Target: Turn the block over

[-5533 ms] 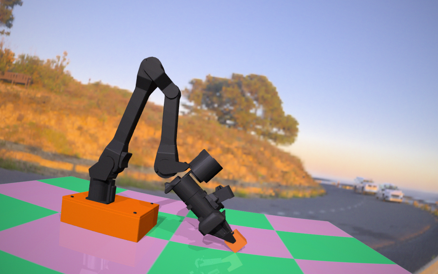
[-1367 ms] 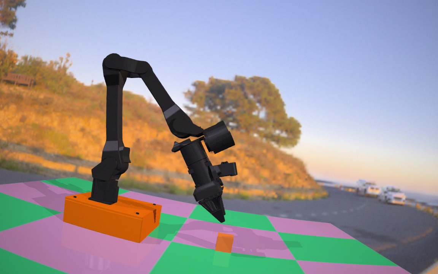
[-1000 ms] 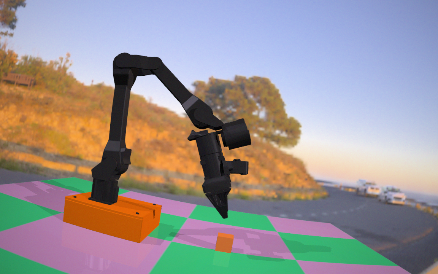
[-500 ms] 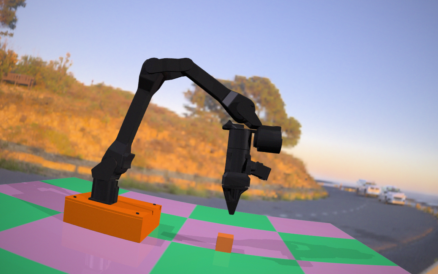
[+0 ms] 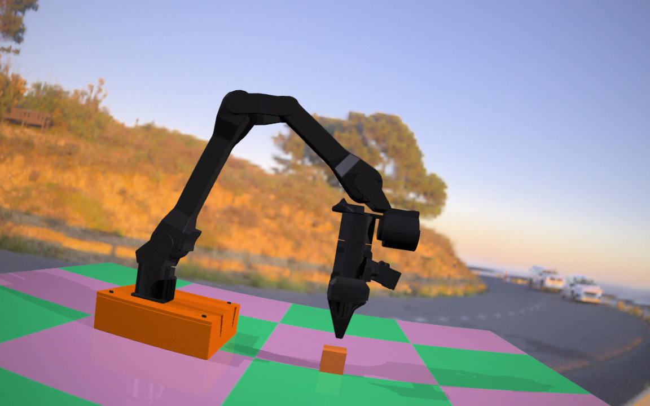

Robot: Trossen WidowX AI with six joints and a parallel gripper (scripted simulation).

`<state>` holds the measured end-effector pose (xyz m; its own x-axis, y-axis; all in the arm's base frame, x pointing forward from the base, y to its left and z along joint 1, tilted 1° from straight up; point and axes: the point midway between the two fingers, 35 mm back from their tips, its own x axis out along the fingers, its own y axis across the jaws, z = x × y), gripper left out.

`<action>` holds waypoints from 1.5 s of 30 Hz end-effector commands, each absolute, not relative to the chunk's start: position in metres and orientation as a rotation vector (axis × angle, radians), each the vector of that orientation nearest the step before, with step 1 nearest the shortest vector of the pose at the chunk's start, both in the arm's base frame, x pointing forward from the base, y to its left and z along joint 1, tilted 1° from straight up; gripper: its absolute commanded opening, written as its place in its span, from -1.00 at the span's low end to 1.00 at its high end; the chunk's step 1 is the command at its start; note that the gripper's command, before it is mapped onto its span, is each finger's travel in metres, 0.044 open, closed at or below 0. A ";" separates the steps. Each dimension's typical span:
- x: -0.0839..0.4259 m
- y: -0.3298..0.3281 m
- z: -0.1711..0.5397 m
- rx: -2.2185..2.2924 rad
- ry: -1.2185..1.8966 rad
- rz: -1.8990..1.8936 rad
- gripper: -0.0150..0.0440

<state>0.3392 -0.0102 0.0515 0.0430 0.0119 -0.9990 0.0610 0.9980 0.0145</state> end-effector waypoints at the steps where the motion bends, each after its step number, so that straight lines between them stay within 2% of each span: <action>1: 0.339 -0.009 0.036 0.060 1.531 -0.031 1.00; 27: 0.340 -0.008 0.003 0.060 1.532 -0.030 1.00; 38: 0.340 -0.008 0.003 0.060 1.532 -0.030 0.02; 45: 0.340 -0.008 0.003 0.060 1.532 -0.030 -0.14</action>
<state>0.3403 -0.0089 0.0039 0.0396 0.0149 -0.9991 0.0581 0.9982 0.0172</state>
